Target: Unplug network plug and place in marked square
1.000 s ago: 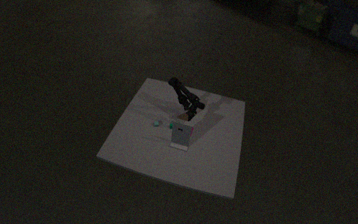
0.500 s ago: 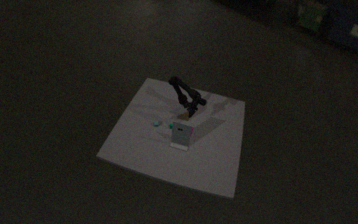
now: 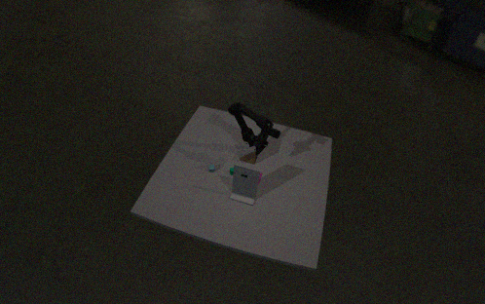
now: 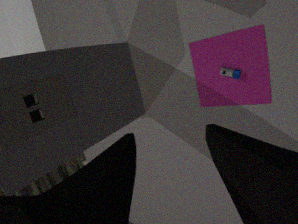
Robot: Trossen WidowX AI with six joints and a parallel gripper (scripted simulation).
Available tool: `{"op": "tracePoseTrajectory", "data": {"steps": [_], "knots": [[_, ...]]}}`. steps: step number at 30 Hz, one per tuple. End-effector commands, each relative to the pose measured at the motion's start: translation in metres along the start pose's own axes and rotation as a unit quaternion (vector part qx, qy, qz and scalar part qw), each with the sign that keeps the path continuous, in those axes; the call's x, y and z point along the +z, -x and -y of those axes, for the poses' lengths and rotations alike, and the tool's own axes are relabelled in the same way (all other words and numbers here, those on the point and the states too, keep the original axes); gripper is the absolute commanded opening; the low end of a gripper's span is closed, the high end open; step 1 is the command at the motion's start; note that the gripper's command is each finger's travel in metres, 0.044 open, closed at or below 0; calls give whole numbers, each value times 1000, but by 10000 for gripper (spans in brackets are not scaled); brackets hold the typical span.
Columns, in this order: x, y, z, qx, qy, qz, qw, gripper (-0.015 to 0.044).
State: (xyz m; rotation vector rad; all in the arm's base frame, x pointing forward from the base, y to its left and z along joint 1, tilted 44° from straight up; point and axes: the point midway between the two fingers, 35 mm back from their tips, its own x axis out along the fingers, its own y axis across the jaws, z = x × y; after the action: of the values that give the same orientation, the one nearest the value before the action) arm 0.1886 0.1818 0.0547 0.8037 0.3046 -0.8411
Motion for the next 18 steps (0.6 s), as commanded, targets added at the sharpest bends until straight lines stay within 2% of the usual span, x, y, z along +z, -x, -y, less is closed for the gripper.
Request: {"op": "tracePoseTrajectory", "data": {"steps": [1, 7, 18], "knots": [[1, 2, 0, -3, -2, 0, 1000, 287], [1, 2, 0, -3, -2, 0, 1000, 440], [1, 2, 0, -3, -2, 0, 1000, 440]]}}
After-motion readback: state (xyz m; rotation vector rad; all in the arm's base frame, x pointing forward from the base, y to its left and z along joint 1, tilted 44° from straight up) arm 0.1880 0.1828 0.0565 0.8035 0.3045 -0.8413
